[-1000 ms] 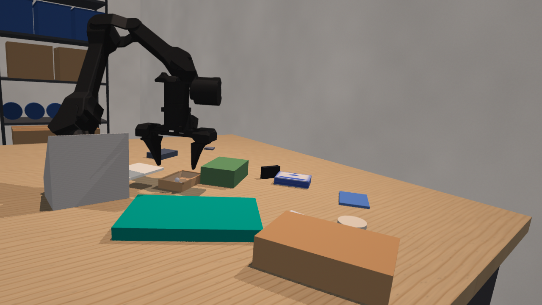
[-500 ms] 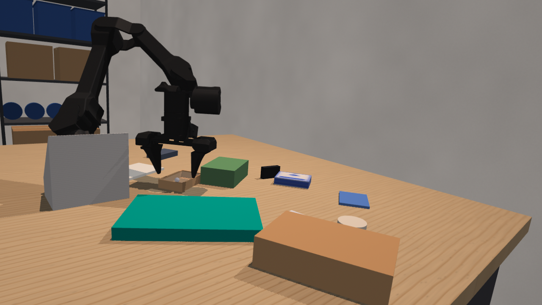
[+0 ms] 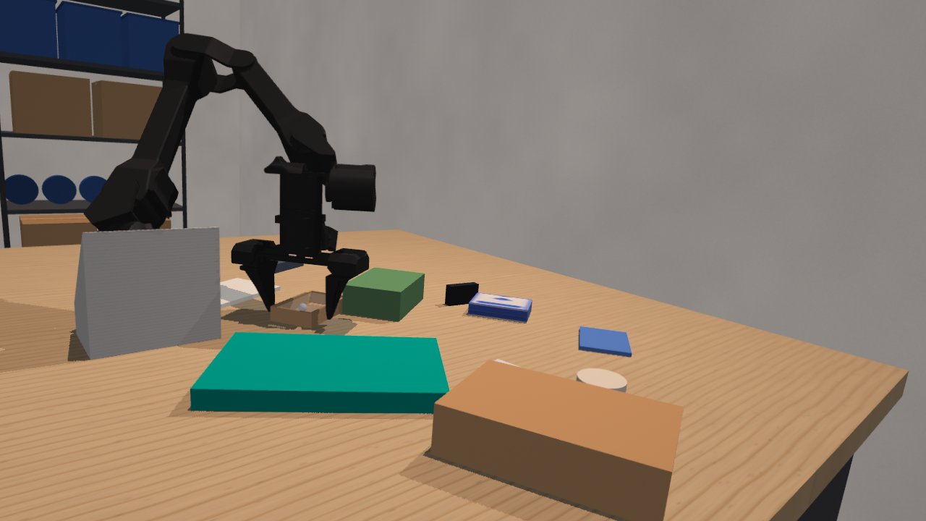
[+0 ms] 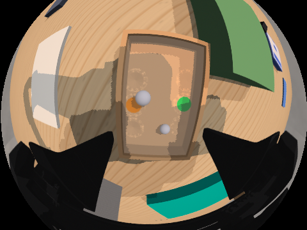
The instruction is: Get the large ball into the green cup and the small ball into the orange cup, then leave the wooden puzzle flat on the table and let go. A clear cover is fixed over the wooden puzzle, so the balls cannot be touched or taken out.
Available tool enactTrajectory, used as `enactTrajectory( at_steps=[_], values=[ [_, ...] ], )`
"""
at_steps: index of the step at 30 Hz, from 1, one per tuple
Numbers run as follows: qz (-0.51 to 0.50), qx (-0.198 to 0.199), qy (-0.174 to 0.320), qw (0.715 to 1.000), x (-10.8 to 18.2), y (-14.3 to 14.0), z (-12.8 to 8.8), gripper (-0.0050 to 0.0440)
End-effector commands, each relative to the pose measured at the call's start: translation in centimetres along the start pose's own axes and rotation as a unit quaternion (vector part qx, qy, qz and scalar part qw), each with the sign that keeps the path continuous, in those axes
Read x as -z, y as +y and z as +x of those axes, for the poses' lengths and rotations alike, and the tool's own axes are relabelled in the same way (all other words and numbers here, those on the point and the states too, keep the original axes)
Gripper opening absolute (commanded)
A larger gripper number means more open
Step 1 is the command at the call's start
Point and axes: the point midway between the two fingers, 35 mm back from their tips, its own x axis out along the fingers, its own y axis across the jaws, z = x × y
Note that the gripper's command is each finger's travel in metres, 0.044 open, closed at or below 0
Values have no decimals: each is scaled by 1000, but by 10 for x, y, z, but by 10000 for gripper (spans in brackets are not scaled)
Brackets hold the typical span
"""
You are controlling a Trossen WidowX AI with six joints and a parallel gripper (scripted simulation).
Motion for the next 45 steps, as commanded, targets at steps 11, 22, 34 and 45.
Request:
enactTrajectory(
  at_steps=[11,22,34,45],
  values=[
    [4,-5,0,1000,1,2,6,383],
    [4,-5,0,1000,1,2,6,323],
    [4,-4,1,1000,1,0,-28,117],
    [6,-5,-1,1000,2,1,-48,0]
  ],
)
